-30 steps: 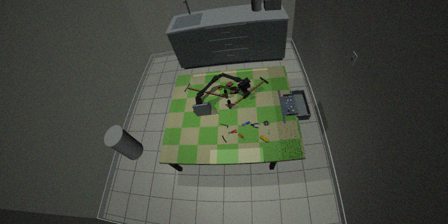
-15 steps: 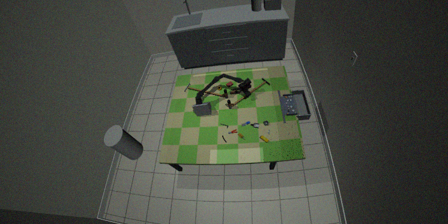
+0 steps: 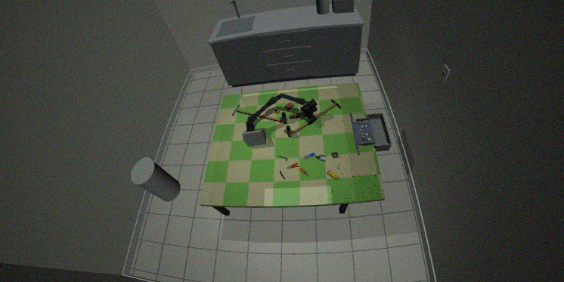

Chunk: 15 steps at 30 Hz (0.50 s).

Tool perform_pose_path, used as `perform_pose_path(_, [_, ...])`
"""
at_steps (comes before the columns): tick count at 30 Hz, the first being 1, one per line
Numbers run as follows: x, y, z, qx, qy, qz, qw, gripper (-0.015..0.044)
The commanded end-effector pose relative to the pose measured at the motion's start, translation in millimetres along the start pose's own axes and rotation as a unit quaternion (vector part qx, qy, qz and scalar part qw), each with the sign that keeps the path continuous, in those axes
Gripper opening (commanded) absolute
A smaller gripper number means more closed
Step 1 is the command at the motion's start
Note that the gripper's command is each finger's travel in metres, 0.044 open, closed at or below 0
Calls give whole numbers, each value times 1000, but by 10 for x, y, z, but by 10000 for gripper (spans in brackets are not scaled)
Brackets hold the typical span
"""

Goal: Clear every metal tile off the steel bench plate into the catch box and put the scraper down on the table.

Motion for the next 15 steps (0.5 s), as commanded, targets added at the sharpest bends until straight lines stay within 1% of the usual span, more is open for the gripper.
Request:
perform_pose_path(1, [85, 23, -11, 4, -1, -2, 1000, 0])
perform_pose_path(15, [608, 138, -51, 31, -4, -11, 999, 0])
Point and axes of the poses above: the point midway between the two fingers, 35 mm back from their tips, its own x axis back along the fingers, its own z axis across the jaws, y = z × x, the point moved 10 cm from there along x, back along the fingers, and after that the axes turned 11 degrees about x, right-handed, at the moved point
